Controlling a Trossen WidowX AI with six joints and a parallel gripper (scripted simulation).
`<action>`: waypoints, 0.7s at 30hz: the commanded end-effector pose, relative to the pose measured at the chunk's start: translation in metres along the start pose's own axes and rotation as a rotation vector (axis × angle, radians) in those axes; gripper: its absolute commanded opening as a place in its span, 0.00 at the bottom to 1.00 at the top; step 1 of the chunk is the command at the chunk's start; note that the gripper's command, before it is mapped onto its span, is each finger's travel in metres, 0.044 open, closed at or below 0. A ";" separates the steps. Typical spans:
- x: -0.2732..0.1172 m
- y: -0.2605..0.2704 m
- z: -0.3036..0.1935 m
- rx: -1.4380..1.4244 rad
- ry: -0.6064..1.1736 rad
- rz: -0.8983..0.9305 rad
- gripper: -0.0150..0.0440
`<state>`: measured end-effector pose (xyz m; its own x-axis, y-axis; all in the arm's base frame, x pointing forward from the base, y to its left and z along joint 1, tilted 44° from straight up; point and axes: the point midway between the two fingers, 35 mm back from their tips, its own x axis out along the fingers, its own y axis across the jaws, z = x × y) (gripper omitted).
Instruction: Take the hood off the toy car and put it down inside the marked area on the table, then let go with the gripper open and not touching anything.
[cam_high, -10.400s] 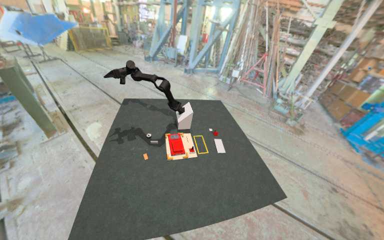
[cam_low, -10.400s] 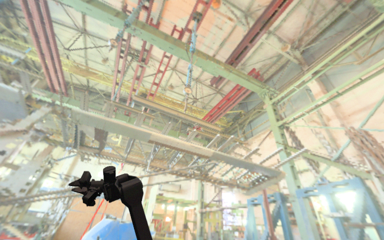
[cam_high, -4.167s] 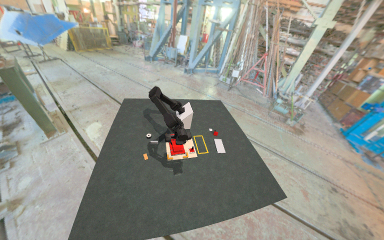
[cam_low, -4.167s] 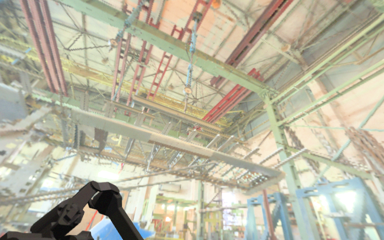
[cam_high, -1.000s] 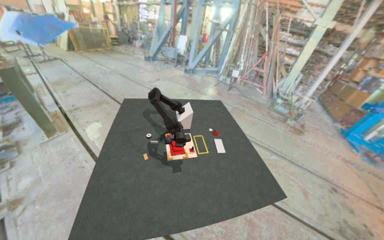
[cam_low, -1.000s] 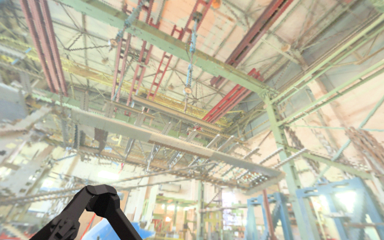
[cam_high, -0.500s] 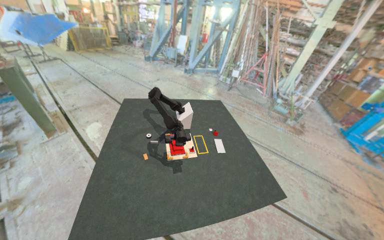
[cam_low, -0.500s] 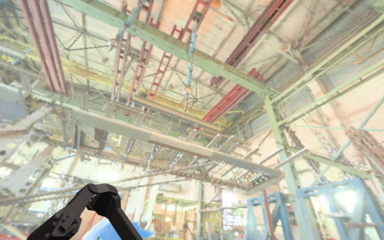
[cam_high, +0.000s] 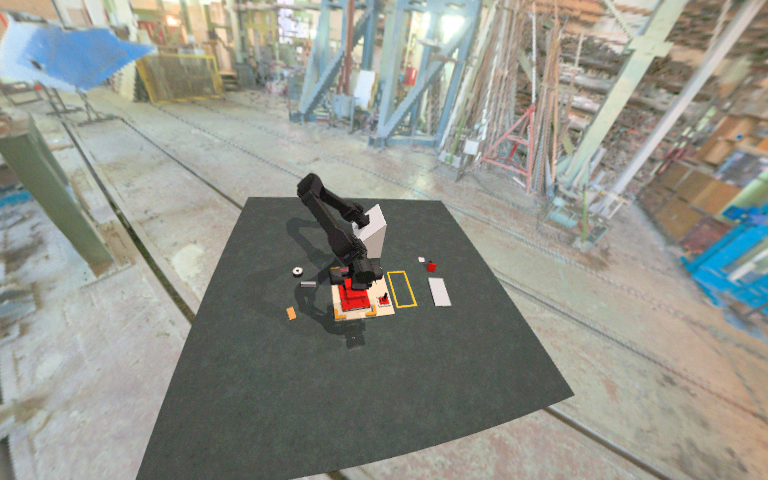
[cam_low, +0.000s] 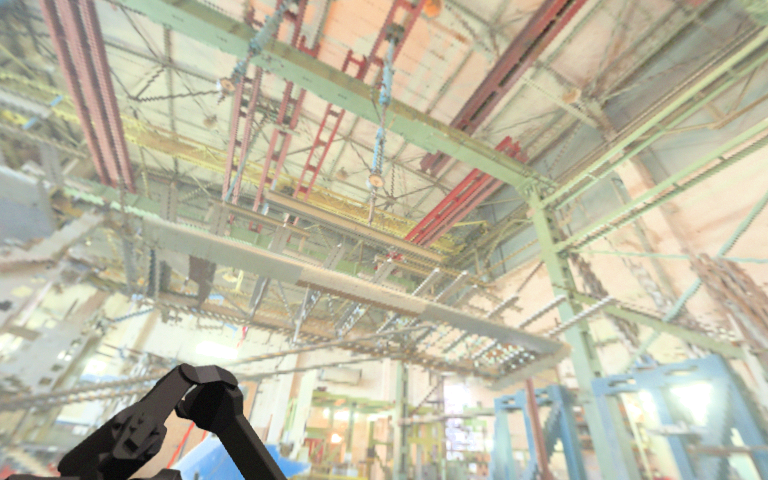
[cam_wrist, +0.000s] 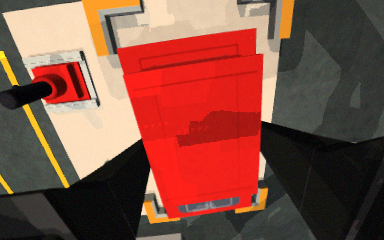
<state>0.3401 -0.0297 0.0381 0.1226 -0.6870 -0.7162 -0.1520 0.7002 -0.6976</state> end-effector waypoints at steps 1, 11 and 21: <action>-0.010 0.001 0.003 0.004 -0.009 0.003 0.25; -0.046 0.001 0.002 0.004 -0.009 0.004 0.25; -0.041 0.028 0.006 -0.017 -0.008 0.012 0.25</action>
<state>0.3355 0.0080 0.0533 0.1180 -0.6847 -0.7192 -0.1650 0.7007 -0.6941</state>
